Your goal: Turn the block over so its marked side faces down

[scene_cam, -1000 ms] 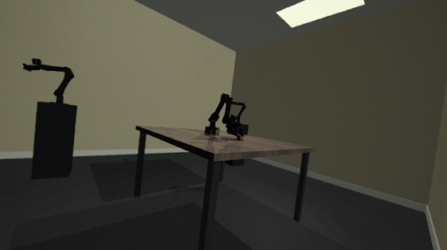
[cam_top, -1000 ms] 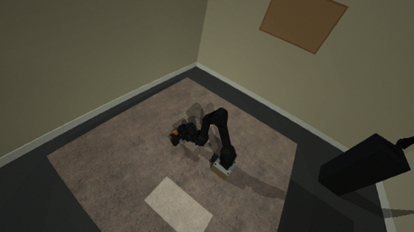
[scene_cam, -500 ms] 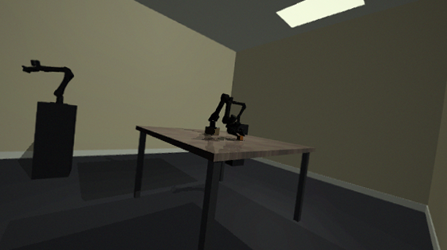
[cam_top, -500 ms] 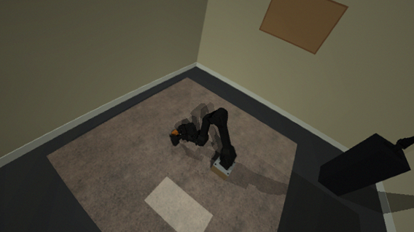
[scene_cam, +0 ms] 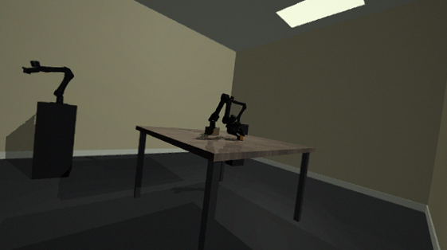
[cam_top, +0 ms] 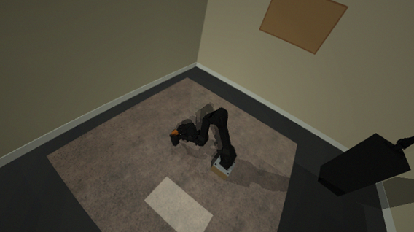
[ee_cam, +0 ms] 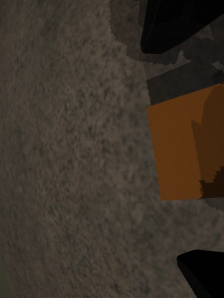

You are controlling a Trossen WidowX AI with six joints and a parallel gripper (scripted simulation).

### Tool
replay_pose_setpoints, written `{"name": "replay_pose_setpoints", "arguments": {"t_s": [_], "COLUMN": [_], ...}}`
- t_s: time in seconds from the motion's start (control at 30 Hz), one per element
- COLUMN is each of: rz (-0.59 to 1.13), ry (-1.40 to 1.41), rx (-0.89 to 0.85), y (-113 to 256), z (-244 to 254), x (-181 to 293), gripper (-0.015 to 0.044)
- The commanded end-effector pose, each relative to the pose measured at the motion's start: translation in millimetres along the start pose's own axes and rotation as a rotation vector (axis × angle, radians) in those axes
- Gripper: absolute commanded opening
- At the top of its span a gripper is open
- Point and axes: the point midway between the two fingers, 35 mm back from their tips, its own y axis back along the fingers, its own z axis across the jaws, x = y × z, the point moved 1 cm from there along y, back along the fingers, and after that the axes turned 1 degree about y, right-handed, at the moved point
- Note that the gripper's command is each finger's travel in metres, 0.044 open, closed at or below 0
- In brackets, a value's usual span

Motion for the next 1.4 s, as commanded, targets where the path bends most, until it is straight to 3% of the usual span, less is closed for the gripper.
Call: {"name": "replay_pose_setpoints", "arguments": {"t_s": [0.0, 0.17, 0.37, 0.63, 1.1, 1.37], "rz": [0.001, 0.026, 0.25, 0.535, 0.546, 0.77], "ry": [0.003, 0.003, 0.003, 0.002, 0.002, 0.004], "rx": [0.003, 0.002, -0.004, -0.006, -0.006, -0.01], "y": [0, -2, -3, 47, 48, 29], "z": [0, 0, 1, -1, -1, 0], "x": [0, -1, -22, -58, -59, -79], "gripper": [0.044, 0.044, 0.044, 0.044, 0.044, 0.044]}}
